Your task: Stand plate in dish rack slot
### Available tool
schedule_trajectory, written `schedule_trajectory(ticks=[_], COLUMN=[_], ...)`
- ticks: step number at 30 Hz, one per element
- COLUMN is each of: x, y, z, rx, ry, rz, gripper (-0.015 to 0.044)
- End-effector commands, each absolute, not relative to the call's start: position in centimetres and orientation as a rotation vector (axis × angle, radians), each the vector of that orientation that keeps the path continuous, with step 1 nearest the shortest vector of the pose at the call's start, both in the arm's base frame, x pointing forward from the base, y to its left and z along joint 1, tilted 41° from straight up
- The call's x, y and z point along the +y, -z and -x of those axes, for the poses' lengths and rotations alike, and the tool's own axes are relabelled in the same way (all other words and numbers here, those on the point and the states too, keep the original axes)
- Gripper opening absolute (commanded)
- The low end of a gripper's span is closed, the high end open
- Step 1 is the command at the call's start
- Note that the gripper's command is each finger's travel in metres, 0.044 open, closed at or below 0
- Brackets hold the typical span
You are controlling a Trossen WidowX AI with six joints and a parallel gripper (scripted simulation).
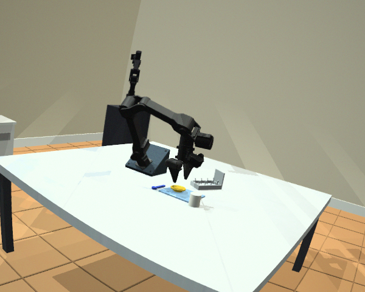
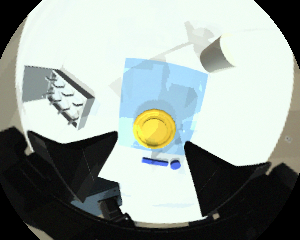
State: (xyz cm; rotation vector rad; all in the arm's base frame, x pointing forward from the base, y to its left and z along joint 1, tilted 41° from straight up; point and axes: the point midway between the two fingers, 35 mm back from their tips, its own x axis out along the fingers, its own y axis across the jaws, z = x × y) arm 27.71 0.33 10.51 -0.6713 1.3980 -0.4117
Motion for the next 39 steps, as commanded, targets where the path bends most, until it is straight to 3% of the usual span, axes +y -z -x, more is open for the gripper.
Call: schedule_trajectory(ticks=[1,25,27,33,39], x=[-0.1,-2.6,-2.6,-2.6,-2.6], y=[-10.0,-7.6,-7.6,-7.6,-7.6], z=[-27.7,-28.2,-28.2,-28.2,-28.2], rx=[1.401,1.400,1.400,1.400,1.400], ry=[0.414,0.417,0.417,0.417,0.417], rz=[0.681,0.683,0.683,0.683,0.683], gripper=[0.0400,0.0400,0.0359,0.0359,0.0319])
